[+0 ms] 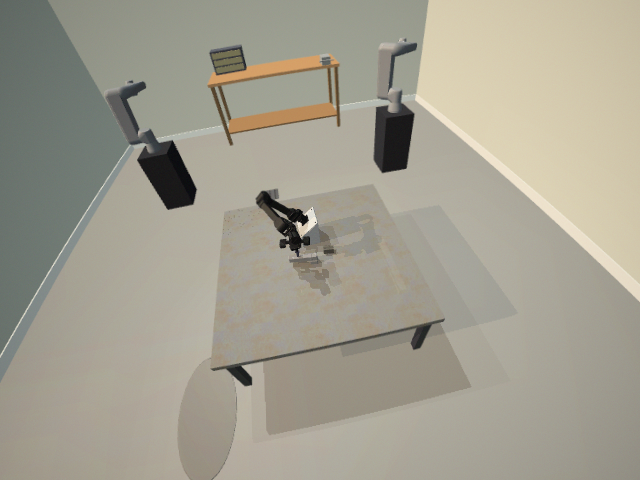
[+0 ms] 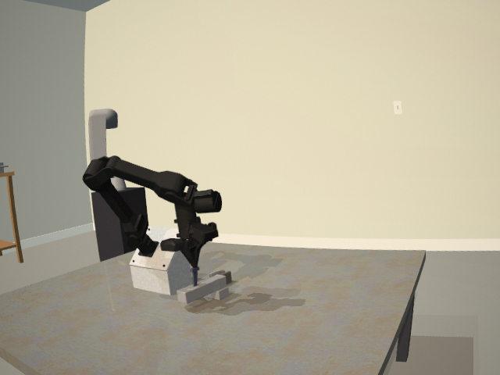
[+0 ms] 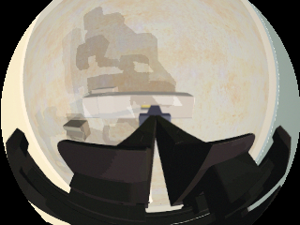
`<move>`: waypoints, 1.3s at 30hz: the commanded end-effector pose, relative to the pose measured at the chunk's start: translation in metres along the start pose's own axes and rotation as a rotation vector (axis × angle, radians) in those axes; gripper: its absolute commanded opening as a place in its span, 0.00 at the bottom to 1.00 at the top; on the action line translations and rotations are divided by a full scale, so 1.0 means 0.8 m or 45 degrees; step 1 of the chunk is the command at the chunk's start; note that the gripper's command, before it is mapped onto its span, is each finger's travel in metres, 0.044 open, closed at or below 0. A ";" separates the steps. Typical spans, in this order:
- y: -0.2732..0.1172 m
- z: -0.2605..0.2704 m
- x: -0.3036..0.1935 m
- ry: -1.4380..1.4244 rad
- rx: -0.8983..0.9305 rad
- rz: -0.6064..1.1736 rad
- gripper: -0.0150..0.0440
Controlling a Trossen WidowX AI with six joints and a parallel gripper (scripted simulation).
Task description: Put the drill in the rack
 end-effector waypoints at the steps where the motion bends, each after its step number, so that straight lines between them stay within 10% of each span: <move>1: 0.025 -0.003 -0.009 0.004 -0.023 0.063 0.25; 18: 0.038 -0.005 -0.011 0.004 -0.024 0.063 0.25; 29: -0.060 0.000 0.007 0.004 -0.020 0.064 0.74; 35: -0.038 0.019 0.012 -0.214 -0.018 0.056 1.00; 39: -0.005 0.078 0.026 -0.785 0.001 0.058 1.00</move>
Point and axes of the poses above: the point midway between the two fingers, 35 mm back from their tips, its own y axis out along the fingers, its own z axis across the jaws, x = y × z, the point moved 1 cm from there along -y, back along the fingers, and after that the axes turned 6 degrees about -y, right-handed, at the moved point
